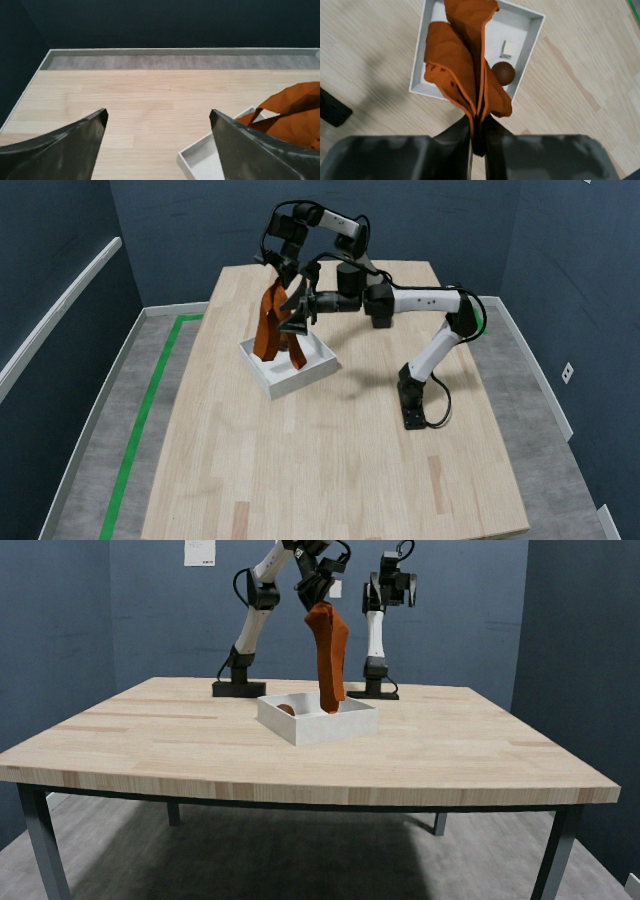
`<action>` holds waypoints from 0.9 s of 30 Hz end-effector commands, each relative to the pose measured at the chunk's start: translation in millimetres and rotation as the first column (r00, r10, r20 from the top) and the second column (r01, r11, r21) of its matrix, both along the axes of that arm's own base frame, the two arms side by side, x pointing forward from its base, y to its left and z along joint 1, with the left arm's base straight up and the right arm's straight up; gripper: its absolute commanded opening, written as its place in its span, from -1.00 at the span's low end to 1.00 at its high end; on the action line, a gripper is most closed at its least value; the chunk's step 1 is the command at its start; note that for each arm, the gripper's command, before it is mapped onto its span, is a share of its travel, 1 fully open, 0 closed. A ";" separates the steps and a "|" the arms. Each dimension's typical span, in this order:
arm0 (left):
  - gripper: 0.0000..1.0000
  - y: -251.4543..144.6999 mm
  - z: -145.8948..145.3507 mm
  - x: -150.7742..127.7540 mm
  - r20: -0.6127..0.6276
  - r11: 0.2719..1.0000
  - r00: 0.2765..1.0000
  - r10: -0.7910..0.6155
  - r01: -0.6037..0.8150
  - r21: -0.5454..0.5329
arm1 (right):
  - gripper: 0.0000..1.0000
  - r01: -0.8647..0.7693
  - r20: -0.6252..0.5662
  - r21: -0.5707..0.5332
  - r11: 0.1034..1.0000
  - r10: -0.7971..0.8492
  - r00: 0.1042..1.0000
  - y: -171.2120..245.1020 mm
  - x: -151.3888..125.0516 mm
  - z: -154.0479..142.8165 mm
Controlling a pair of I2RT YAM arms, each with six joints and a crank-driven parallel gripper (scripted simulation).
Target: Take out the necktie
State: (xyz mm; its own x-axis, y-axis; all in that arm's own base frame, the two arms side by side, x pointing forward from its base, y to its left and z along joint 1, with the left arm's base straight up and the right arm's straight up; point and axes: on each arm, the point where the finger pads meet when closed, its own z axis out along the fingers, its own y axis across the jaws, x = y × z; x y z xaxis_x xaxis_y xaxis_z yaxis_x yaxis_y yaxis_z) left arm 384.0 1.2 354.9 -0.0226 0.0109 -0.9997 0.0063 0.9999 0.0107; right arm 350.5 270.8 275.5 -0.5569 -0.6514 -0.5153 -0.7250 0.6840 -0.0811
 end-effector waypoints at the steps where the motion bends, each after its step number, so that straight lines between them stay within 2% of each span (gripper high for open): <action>1: 1.00 0.0 0.0 0.0 0.000 1.000 1.000 0.000 0.000 0.000 | -0.91 -0.025 -0.256 -0.199 0.980 -0.028 0.966 -15.4 -6.8 24.0; 7: 1.00 0.0 0.0 0.0 0.000 1.000 1.000 0.000 0.000 0.000 | -0.91 -0.026 -0.264 -0.208 0.978 -0.031 0.964 -26.6 -11.2 24.0; 27: 1.00 0.0 0.0 0.0 0.000 1.000 1.000 0.000 0.000 0.000 | -0.91 -0.034 -0.321 -0.267 0.963 -0.056 0.945 -104.2 -42.5 24.5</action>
